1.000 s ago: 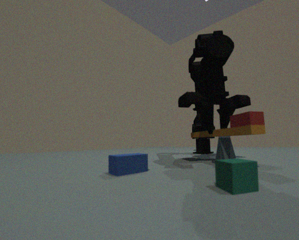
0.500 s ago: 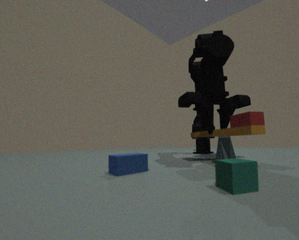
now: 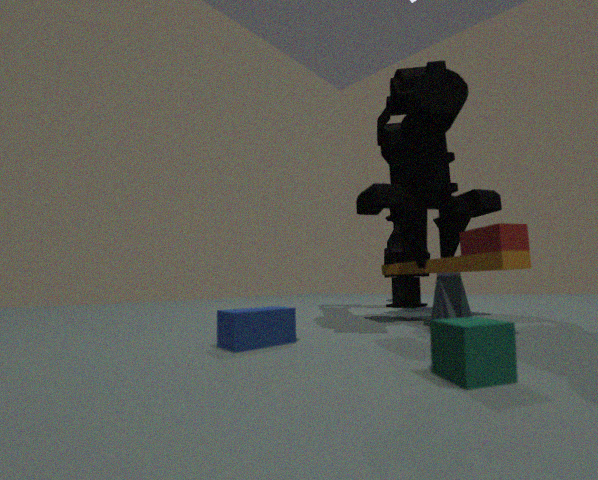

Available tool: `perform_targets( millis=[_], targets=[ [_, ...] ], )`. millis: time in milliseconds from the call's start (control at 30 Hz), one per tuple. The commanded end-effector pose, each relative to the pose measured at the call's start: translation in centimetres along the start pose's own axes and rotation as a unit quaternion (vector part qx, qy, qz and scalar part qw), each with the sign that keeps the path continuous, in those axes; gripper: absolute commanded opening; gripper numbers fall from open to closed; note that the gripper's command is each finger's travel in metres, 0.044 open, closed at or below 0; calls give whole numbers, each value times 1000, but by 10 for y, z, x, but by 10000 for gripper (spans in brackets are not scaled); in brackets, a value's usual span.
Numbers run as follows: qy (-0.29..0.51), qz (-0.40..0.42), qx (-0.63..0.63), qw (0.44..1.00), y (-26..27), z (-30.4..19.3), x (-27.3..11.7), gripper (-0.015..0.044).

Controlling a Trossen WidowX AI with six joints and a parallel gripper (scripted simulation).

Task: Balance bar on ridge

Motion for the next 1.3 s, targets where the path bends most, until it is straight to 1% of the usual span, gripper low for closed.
perform_targets(
  millis=[0,200,233,1267],
  targets=[
    [0,0,0,1000,0,0,0,0],
    [0,0,0,1000,0,0,0,157],
    [0,0,0,1000,0,0,0,167],
    [0,0,0,1000,0,0,0,171]
  ],
)
Point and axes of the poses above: the point midway between the two fingers, 35 mm back from their tips, its own x axis out along the fingers, its own y axis across the jaws, z = x × y, the point moved 6 cm from there along -x, back along the fingers, and after that the axes turned 2 degrees about -x, right-handed, at the moved point
